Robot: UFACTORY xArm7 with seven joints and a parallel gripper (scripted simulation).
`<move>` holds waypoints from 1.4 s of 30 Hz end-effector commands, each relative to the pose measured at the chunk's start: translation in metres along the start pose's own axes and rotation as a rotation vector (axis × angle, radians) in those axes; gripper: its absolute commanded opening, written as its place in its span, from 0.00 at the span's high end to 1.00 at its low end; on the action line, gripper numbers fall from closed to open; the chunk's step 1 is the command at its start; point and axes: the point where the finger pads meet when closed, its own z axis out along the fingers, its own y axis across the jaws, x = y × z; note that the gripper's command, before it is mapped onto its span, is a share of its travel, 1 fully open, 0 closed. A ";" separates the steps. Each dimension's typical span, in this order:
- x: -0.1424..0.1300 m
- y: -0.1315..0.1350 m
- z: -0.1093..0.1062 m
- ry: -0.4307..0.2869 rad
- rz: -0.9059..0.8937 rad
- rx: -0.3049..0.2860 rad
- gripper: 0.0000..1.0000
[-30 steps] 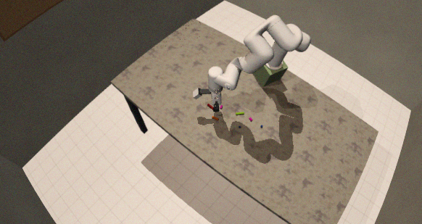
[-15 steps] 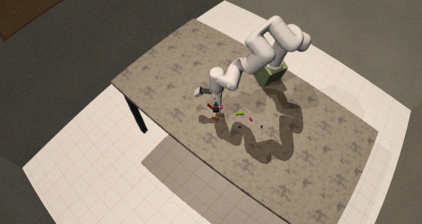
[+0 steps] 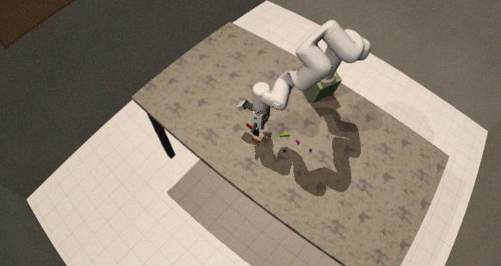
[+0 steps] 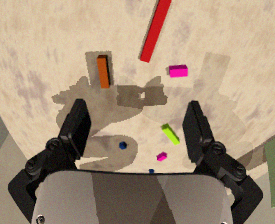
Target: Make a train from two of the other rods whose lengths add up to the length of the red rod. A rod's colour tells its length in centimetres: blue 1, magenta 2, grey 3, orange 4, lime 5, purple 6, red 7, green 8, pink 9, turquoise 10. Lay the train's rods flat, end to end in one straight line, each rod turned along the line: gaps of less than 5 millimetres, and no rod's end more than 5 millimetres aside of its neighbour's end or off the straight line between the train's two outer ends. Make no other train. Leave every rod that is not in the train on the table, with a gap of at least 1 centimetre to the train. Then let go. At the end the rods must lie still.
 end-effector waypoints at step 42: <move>-0.065 -0.016 -0.001 0.015 1.336 -0.009 0.00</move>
